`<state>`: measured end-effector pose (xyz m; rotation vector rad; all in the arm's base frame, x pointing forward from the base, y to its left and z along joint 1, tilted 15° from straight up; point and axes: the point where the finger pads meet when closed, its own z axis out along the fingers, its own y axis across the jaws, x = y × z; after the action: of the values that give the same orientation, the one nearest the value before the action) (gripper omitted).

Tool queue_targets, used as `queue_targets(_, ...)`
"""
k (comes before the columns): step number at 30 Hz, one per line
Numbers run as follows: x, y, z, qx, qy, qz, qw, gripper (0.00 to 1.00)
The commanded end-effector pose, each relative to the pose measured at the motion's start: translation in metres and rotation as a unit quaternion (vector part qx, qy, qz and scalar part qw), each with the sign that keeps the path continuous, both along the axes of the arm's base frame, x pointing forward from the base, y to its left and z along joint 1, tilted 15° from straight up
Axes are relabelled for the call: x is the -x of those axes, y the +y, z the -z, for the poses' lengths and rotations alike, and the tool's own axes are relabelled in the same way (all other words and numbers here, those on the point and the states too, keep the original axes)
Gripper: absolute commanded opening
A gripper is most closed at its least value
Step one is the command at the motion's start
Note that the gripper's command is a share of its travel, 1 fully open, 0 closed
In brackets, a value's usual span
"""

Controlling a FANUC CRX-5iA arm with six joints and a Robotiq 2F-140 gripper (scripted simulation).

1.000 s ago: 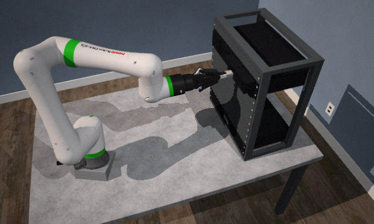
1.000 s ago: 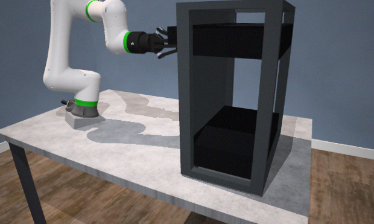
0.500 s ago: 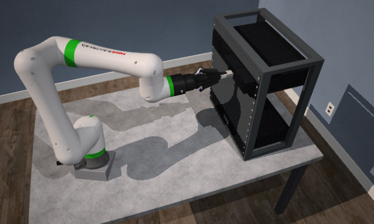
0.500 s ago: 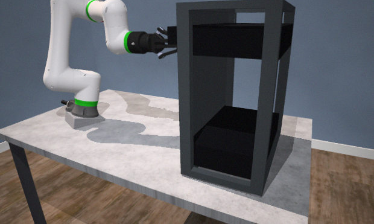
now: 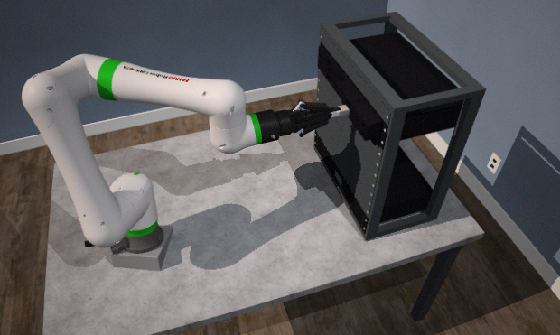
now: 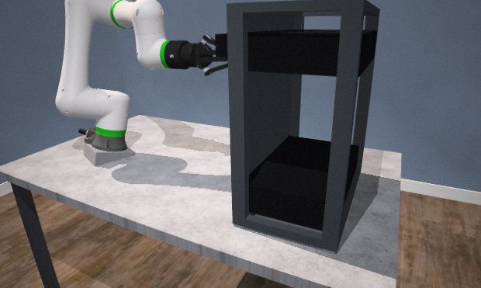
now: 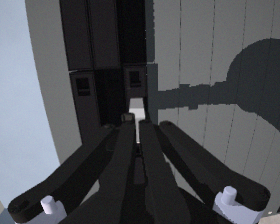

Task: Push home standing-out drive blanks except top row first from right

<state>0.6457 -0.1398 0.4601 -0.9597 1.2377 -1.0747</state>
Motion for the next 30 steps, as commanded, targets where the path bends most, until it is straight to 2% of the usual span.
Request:
queue_targets(1,-0.0009,0.0,-0.0006,0.0,0.0,0.0,1.0,0.0)
queue_targets(30,-0.0057,0.0,-0.0011,0.0,0.0,0.0,1.0,0.0)
